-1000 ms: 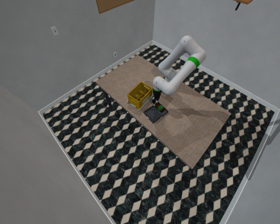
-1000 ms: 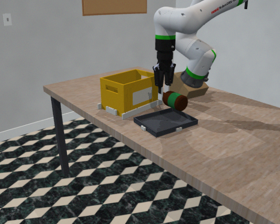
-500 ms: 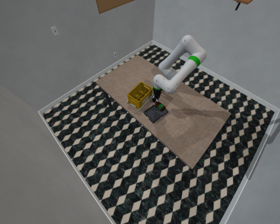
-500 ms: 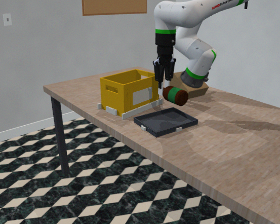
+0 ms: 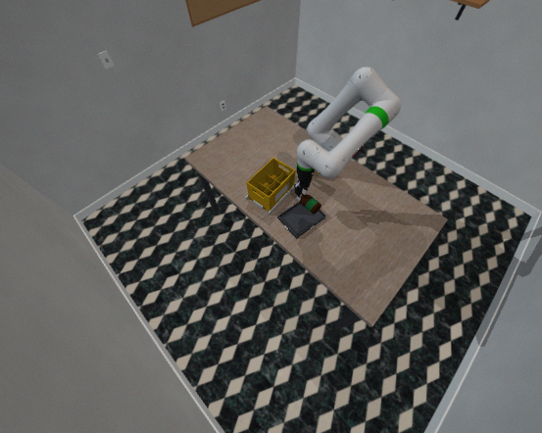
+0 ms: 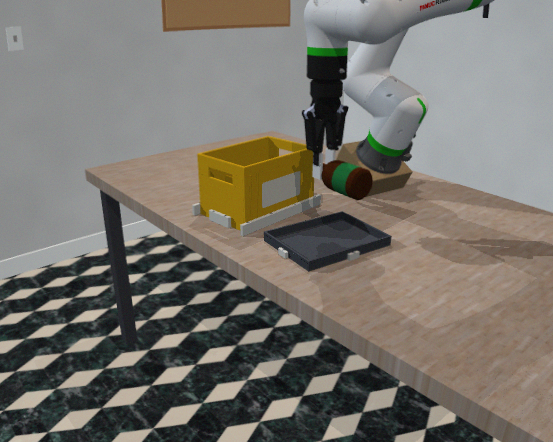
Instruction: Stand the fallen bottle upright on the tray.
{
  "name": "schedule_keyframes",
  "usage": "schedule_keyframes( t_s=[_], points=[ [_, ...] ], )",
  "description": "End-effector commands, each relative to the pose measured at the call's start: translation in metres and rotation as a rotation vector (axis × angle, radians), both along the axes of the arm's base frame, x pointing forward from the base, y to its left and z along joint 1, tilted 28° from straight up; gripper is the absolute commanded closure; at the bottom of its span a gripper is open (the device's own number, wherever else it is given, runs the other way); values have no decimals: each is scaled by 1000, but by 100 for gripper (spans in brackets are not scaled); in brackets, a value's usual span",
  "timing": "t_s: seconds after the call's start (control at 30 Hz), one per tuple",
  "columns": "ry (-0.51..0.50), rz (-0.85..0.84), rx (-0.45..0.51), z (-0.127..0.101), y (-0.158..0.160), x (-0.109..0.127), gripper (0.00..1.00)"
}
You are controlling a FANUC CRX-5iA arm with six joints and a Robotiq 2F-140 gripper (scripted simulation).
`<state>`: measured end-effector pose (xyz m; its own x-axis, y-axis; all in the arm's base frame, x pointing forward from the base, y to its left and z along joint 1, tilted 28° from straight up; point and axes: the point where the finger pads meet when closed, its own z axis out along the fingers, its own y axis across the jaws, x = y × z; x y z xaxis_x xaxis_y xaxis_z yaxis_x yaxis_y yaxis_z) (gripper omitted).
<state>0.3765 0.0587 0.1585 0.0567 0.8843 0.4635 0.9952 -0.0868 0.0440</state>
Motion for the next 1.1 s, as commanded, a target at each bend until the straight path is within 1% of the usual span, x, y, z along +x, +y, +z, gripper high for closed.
schedule_keyframes(
  t_s=[0.0,0.5,1.07],
  points=[
    [0,0,0,1,-1,0,100],
    [0,0,0,17,-9,-1,100],
    [0,0,0,26,-14,-2,100]
  ],
)
